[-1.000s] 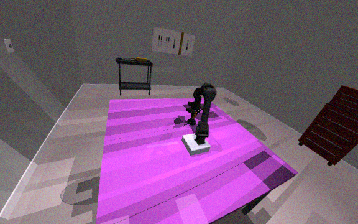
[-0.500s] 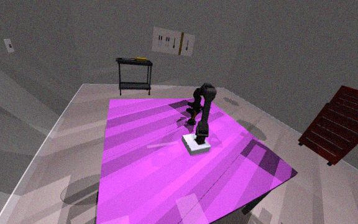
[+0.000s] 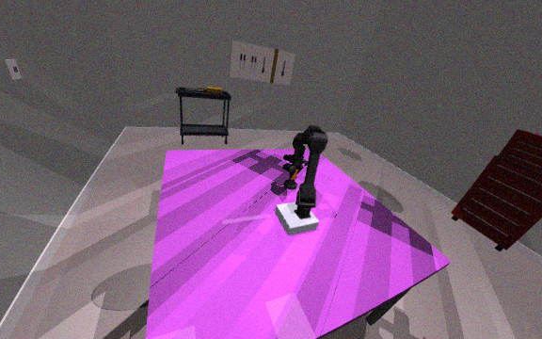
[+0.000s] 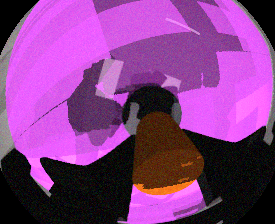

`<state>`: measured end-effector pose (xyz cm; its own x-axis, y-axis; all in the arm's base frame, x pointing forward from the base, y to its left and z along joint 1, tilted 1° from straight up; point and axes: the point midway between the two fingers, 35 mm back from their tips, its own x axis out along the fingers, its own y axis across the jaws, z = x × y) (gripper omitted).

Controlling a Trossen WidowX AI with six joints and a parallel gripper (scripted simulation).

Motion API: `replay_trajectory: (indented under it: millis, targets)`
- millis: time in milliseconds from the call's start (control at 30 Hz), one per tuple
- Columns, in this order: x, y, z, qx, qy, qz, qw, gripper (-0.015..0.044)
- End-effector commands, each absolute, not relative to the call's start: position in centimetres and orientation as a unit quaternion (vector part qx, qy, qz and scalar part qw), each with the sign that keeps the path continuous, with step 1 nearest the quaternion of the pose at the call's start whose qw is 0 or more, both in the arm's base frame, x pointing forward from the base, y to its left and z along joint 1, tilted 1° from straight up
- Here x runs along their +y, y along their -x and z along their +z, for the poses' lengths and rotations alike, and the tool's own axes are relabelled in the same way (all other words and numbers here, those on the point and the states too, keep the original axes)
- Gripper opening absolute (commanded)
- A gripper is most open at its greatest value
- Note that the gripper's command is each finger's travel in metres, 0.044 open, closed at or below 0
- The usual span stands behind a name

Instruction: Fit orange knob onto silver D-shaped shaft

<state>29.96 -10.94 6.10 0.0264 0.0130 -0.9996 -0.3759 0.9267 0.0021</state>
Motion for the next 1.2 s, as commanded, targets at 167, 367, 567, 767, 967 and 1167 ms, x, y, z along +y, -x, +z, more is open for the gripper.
replay_trajectory:
  millis: [167, 367, 567, 767, 967, 1167]
  targets:
    - [-11.04, -30.06, 6.08, 0.675, 0.166, 0.168, 0.698, 0.0000]
    - [-11.01, -30.05, 5.84, 0.675, 0.166, 0.168, 0.698, 0.0000]
    - [-11.00, -30.03, 5.83, 0.675, 0.166, 0.168, 0.698, 0.0000]
    - [-10.98, -30.00, 5.77, 0.675, 0.166, 0.168, 0.698, 0.0000]
    - [-10.96, -29.93, 6.22, 0.675, 0.166, 0.168, 0.698, 0.0000]
    - [-11.00, -30.02, 6.35, 0.664, 0.210, 0.210, 0.687, 0.0000]
